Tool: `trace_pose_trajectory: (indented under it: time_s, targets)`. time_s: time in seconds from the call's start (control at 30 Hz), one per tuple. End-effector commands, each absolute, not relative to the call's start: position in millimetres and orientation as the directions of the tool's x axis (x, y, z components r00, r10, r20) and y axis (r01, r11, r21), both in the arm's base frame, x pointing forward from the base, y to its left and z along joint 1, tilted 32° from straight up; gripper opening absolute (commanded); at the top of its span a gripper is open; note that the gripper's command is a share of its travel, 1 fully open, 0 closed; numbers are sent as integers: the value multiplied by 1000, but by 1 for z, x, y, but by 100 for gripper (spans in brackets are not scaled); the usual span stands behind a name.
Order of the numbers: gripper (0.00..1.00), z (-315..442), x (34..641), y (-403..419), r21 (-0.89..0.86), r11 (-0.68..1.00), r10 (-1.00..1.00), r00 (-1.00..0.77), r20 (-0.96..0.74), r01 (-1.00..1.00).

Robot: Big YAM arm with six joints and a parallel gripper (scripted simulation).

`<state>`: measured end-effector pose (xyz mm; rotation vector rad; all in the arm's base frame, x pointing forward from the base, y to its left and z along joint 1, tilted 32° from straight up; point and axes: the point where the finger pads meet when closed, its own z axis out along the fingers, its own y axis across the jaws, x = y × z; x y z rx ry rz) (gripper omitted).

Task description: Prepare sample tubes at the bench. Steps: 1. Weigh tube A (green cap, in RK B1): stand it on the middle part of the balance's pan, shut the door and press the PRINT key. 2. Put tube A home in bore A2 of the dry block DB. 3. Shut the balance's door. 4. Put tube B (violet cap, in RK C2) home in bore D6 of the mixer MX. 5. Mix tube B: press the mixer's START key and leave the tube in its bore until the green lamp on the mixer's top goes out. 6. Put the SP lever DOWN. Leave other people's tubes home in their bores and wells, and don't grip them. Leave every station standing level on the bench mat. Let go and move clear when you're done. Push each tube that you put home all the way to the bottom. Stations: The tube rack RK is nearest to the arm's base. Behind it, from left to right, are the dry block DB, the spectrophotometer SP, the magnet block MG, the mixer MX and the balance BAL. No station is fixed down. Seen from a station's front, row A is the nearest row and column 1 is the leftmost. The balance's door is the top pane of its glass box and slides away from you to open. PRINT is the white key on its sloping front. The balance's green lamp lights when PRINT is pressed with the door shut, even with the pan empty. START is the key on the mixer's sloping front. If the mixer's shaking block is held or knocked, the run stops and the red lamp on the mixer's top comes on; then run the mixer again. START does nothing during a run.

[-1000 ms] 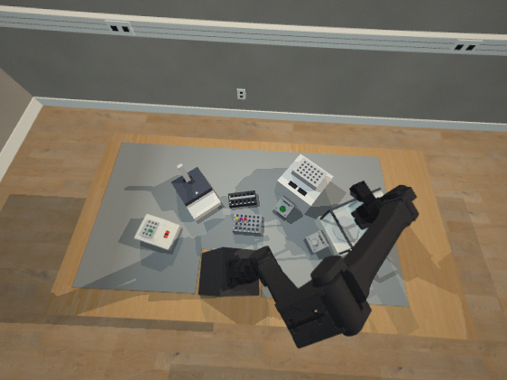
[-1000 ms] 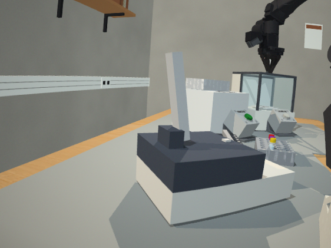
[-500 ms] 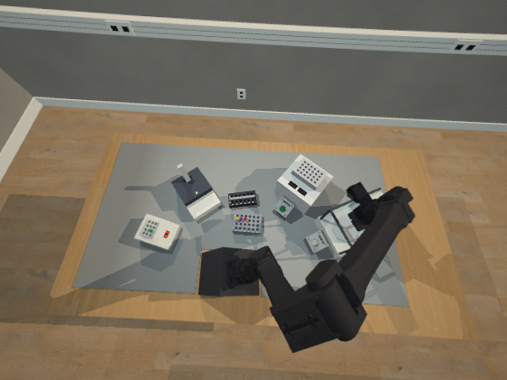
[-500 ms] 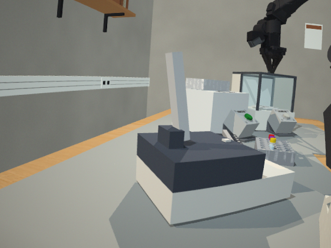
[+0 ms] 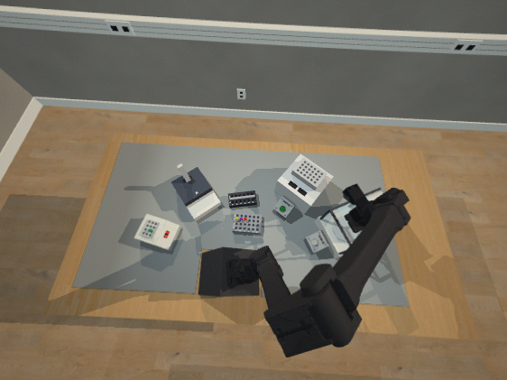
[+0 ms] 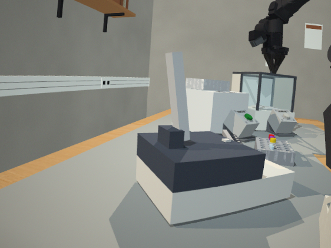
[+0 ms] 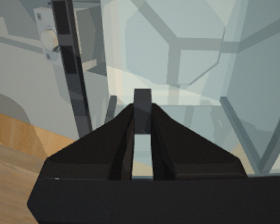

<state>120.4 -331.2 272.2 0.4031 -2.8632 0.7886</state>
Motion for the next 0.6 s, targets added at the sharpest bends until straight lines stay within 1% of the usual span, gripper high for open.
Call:
trace_pose_trajectory:
  time_s: [0.0,0.5,0.53,0.57]
  targets:
    - [6,283,124,-329,-517,807,-212,-957,196,-285]
    - [6,274,120,-318,-511,810,-214,-957,197,-286]
    - [6,285,121,-321,-530,801,-209,-959,192,-281]
    - [6,275,119,-317,-515,808,-213,-957,196,-285]
